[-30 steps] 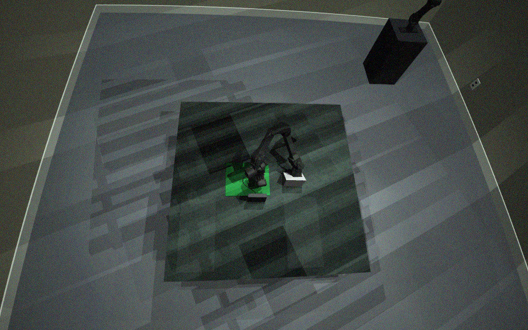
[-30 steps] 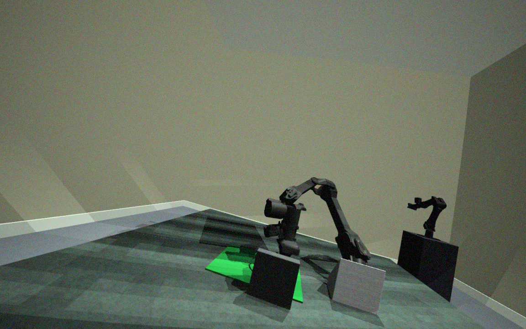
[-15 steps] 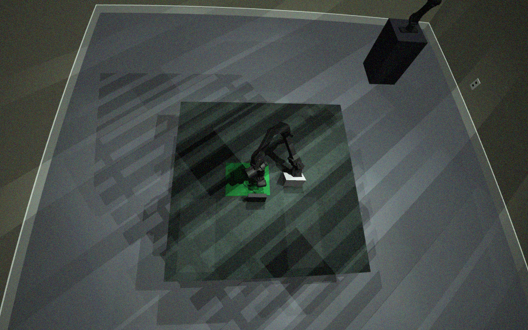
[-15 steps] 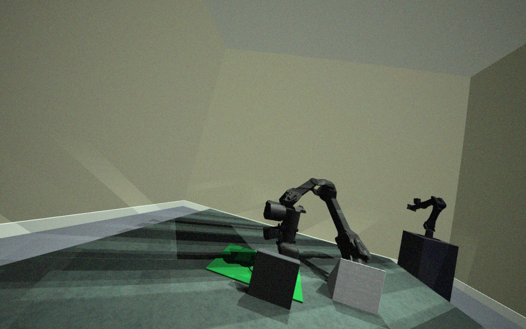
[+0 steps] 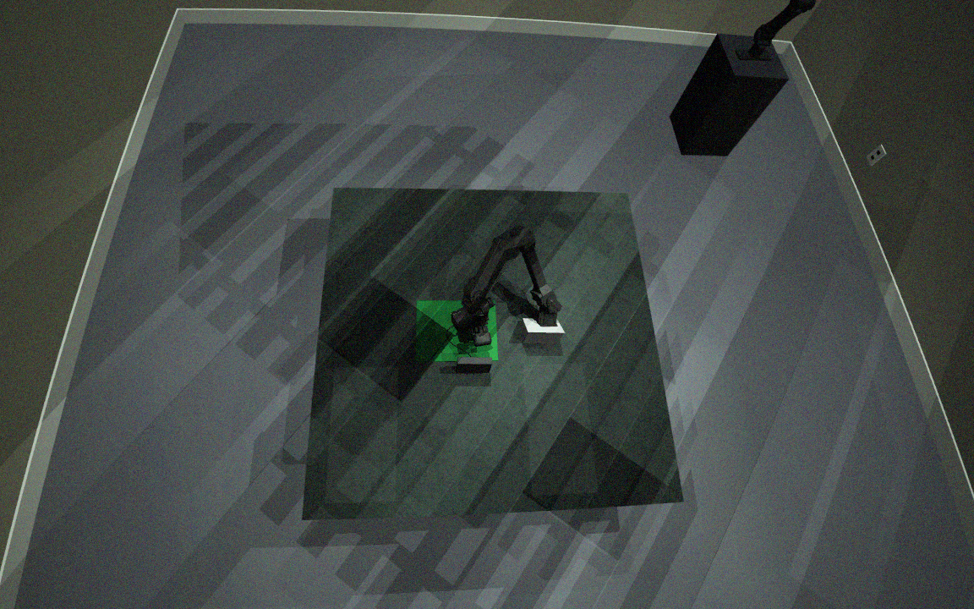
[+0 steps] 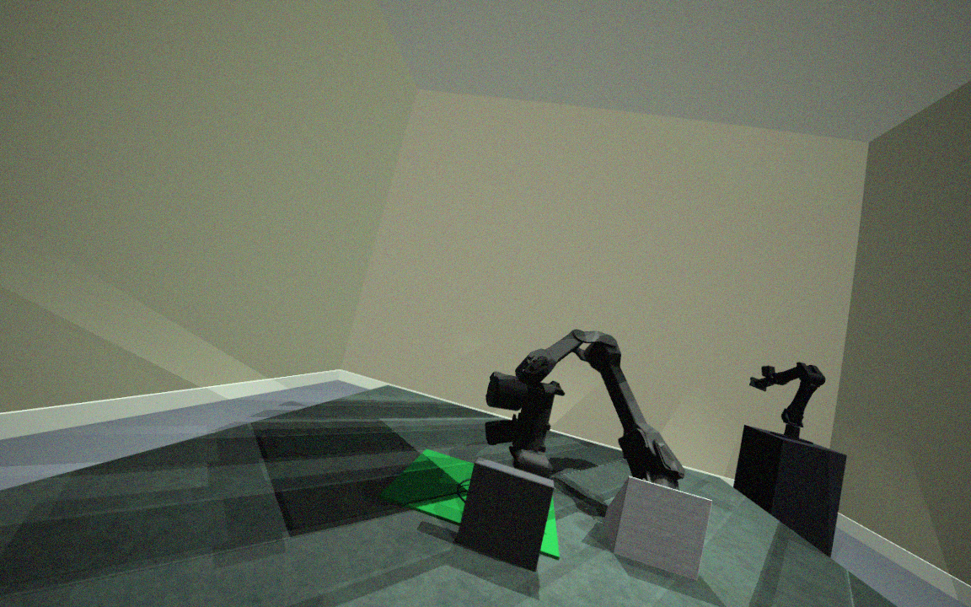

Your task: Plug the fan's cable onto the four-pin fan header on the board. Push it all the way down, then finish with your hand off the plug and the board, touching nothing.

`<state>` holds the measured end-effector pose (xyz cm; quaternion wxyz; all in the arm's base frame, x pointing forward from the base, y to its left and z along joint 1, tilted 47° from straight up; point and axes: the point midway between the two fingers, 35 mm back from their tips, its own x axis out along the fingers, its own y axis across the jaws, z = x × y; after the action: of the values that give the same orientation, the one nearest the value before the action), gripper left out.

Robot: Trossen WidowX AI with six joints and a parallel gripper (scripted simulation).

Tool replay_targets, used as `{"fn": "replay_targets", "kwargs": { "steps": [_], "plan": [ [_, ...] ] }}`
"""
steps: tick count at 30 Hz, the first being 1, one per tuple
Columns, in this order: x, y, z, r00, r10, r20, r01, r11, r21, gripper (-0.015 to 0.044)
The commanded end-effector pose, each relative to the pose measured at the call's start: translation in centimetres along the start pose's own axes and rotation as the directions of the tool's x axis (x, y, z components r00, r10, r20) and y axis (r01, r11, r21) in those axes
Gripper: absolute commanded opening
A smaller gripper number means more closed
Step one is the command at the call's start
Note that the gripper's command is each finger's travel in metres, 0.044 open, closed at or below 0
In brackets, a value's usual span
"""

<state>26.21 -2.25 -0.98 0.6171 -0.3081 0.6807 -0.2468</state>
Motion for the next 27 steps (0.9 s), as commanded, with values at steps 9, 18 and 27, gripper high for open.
{"fn": "replay_targets", "kwargs": {
  "steps": [9, 18, 27],
  "plan": [
    [-3.5, 0.1, 0.2, 1.000, -0.001, 0.000, 0.001, 1.000, -0.003, 0.0260],
    [-5.7, -0.1, -0.8, 1.000, -0.004, -0.001, 0.004, 1.000, -0.005, 0.0260],
    [-5.6, -2.6, -11.5, 1.000, -0.006, -0.007, 0.006, 1.000, -0.009, 0.0260]
  ]
}}
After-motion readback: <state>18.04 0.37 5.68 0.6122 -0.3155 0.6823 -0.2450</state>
